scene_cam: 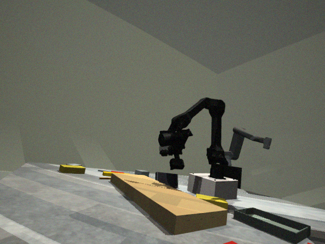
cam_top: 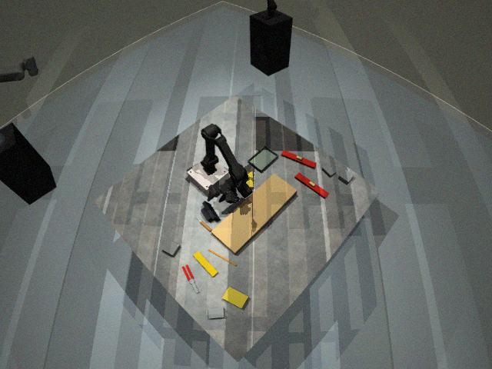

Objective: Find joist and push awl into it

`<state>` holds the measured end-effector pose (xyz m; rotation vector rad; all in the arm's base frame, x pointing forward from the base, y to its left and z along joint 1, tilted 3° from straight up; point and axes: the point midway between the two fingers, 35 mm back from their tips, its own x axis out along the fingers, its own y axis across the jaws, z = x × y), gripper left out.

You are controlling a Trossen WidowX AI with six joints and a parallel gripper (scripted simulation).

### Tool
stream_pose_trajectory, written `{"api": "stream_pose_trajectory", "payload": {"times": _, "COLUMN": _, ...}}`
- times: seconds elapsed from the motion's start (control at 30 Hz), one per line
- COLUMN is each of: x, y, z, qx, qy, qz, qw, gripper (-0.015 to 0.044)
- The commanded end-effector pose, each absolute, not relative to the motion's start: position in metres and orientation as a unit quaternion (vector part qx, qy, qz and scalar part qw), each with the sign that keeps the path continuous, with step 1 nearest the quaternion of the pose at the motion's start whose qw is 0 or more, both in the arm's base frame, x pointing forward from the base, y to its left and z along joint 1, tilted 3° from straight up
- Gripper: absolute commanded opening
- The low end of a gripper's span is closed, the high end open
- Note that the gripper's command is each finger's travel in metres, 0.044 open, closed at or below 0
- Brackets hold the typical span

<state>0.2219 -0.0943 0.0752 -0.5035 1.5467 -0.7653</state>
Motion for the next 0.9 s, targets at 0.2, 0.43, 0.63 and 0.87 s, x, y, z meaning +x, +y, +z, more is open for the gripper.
{"api": "stream_pose_trajectory", "payload": {"times": 0.2, "x": 0.221, "y": -0.095, "z": 0.074, "qx": -0.224, "qy": 0.679, "qz": -0.326, "qw": 0.618, "gripper": 0.0440}}
{"api": "stream_pose_trajectory", "payload": {"times": 0.43, "x": 0.212, "y": -0.113, "z": 0.053, "qx": -0.246, "qy": 0.781, "qz": -0.105, "qw": 0.565, "gripper": 0.0440}}
{"api": "stream_pose_trajectory", "payload": {"times": 0.63, "x": 0.208, "y": -0.130, "z": 0.038, "qx": -0.268, "qy": 0.780, "qz": 0.122, "qw": 0.552, "gripper": 0.0440}}
{"api": "stream_pose_trajectory", "payload": {"times": 0.87, "x": 0.208, "y": -0.152, "z": 0.028, "qx": -0.330, "qy": 0.671, "qz": 0.349, "qw": 0.565, "gripper": 0.0440}}
